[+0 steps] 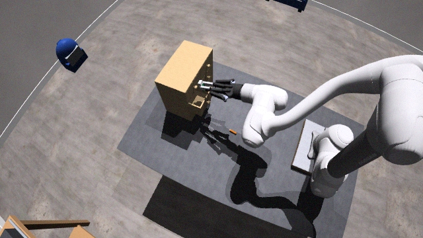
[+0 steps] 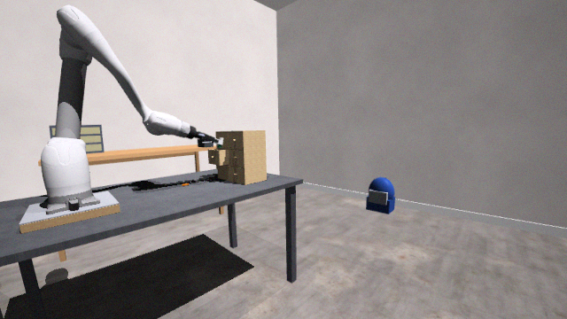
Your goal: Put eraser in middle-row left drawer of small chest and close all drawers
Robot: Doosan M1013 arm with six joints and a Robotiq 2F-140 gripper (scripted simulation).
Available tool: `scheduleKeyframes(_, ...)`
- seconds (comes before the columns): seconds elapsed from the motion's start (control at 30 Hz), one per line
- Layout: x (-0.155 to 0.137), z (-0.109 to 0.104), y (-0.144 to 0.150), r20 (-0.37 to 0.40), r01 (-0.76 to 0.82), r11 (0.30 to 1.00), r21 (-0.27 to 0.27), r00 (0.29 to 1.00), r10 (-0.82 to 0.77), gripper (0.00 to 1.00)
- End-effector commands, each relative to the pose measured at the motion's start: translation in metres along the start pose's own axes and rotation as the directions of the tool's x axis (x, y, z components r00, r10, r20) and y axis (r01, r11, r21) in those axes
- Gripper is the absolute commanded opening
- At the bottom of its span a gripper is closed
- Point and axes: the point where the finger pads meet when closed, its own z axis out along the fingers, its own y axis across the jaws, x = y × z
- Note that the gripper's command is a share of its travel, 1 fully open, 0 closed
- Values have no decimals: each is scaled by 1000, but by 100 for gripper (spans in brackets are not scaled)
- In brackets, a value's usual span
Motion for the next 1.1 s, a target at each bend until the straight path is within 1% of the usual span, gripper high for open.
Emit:
scheduleKeyframes(0.0,0,0,0,0,0,1000,0,1000,0,11)
scheduleKeyframes(0.37,0,0,0,0,0,1000,0,1000,0,11)
scheduleKeyframes(0.4,0,0,0,0,0,1000,0,1000,0,14)
scheduleKeyframes(0.43,0,0,0,0,0,1000,0,1000,0,14)
scheduleKeyframes(0.6,0,0,0,0,0,1000,0,1000,0,21)
scheduleKeyframes(0.63,0,0,0,0,0,1000,0,1000,0,21)
scheduleKeyframes(0.67,0,0,0,0,0,1000,0,1000,0,23)
scheduleKeyframes(0.7,0,0,0,0,0,1000,0,1000,0,23)
scheduleKeyframes(0.73,0,0,0,0,0,1000,0,1000,0,100)
scheduleKeyframes(1.07,0,0,0,0,0,1000,0,1000,0,100)
